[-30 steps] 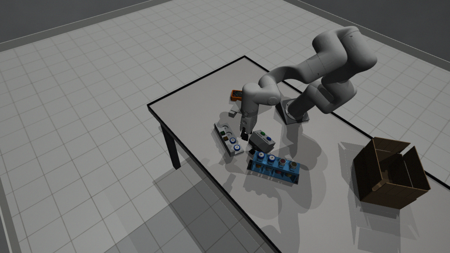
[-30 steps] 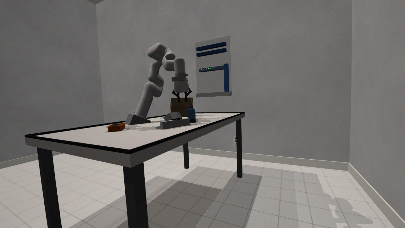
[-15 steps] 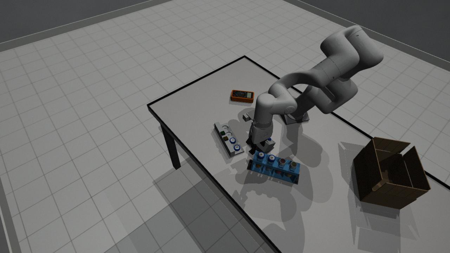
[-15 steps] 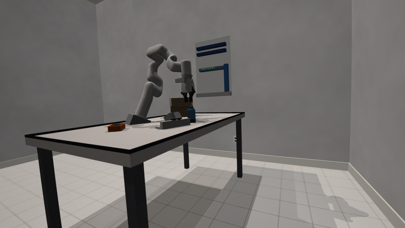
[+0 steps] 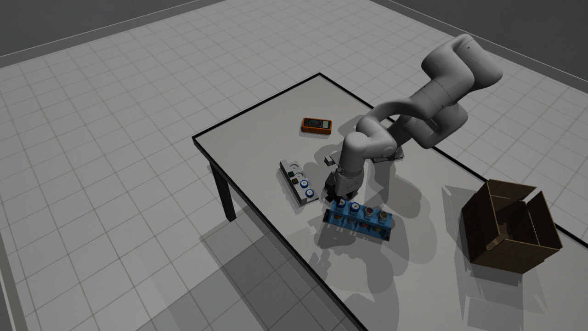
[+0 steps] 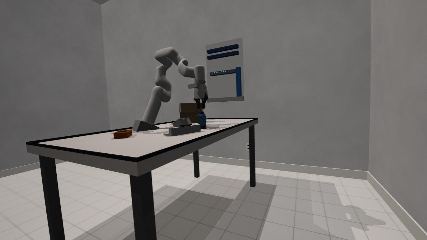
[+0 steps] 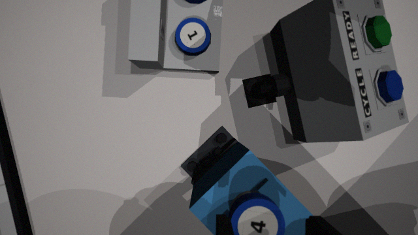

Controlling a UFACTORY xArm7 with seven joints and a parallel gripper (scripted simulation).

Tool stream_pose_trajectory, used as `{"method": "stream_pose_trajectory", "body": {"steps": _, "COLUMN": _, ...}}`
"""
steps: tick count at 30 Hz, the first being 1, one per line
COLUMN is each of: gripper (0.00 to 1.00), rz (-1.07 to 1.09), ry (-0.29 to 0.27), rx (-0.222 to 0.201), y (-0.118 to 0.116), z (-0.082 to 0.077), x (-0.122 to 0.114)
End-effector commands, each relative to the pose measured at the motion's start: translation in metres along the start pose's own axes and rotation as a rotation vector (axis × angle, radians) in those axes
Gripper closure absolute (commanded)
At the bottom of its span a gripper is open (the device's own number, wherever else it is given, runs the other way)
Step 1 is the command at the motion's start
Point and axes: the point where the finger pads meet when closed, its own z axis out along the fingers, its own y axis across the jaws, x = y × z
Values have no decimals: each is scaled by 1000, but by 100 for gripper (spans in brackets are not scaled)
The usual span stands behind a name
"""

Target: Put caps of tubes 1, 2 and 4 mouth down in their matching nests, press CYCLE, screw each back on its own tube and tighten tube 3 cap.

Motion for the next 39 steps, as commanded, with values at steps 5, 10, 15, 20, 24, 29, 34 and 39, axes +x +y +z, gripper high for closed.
{"method": "stream_pose_trajectory", "body": {"steps": 5, "gripper": 54, "rz": 0, "ry": -1, "rx": 5, "y": -2, "z": 16, "x": -1}}
{"method": "stream_pose_trajectory", "body": {"steps": 10, "gripper": 54, "rz": 0, "ry": -1, "rx": 5, "y": -2, "z": 25, "x": -1}}
{"method": "stream_pose_trajectory", "body": {"steps": 15, "gripper": 54, "rz": 0, "ry": -1, "rx": 5, "y": -2, "z": 25, "x": -1}}
{"method": "stream_pose_trajectory", "body": {"steps": 20, "gripper": 54, "rz": 0, "ry": -1, "rx": 5, "y": -2, "z": 26, "x": -1}}
{"method": "stream_pose_trajectory", "body": {"steps": 24, "gripper": 54, "rz": 0, "ry": -1, "rx": 5, "y": -2, "z": 28, "x": -1}}
{"method": "stream_pose_trajectory", "body": {"steps": 29, "gripper": 54, "rz": 0, "ry": -1, "rx": 5, "y": -2, "z": 31, "x": -1}}
{"method": "stream_pose_trajectory", "body": {"steps": 34, "gripper": 54, "rz": 0, "ry": -1, "rx": 5, "y": -2, "z": 33, "x": -1}}
{"method": "stream_pose_trajectory", "body": {"steps": 39, "gripper": 54, "rz": 0, "ry": -1, "rx": 5, "y": -2, "z": 35, "x": -1}}
